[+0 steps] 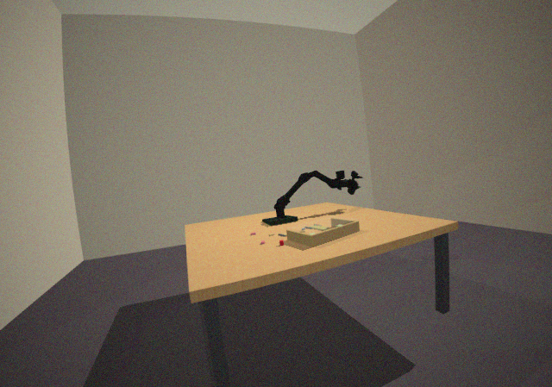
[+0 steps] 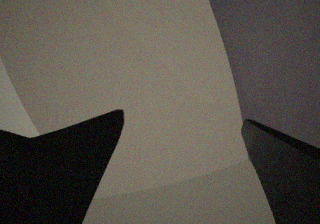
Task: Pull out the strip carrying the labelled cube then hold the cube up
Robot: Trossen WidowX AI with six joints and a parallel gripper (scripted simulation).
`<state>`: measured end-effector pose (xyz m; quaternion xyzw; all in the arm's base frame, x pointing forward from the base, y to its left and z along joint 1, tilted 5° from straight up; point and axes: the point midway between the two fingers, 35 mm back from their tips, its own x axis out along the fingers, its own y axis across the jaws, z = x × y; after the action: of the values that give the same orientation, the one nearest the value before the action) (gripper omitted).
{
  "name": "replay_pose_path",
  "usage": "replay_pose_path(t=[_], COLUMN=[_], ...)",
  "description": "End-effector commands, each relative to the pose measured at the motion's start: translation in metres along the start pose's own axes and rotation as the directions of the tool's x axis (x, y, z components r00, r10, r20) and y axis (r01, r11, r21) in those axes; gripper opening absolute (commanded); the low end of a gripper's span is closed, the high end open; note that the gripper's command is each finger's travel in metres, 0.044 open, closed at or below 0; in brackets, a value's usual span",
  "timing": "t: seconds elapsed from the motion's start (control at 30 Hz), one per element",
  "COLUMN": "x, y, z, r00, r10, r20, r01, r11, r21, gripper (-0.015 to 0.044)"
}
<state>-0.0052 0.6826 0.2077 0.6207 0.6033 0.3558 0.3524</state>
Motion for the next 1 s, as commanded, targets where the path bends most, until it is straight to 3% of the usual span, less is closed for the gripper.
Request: replay_pose_path(t=[0.0, 0.17, 0.43, 0.7, 0.97], x=[-0.015, -0.031, -0.094, -0.195, -0.321], y=[0.02, 0.05, 0.125, 0.187, 0.223], z=[0.042, 0.081, 0.176, 0.26, 0.317], r00=[0.997, 0.988, 0.933, 0.819, 0.652], r10=[-0.024, -0.017, 0.007, 0.024, 0.022], r20=[0.074, 0.152, 0.361, 0.573, 0.758], r01=[0.035, 0.054, 0.164, 0.372, 0.618], r11=[0.989, 0.969, 0.882, 0.739, 0.563], r21=[-0.143, -0.242, -0.443, -0.562, -0.548], gripper=[0.04, 0.04, 0.04, 0.04, 0.04])
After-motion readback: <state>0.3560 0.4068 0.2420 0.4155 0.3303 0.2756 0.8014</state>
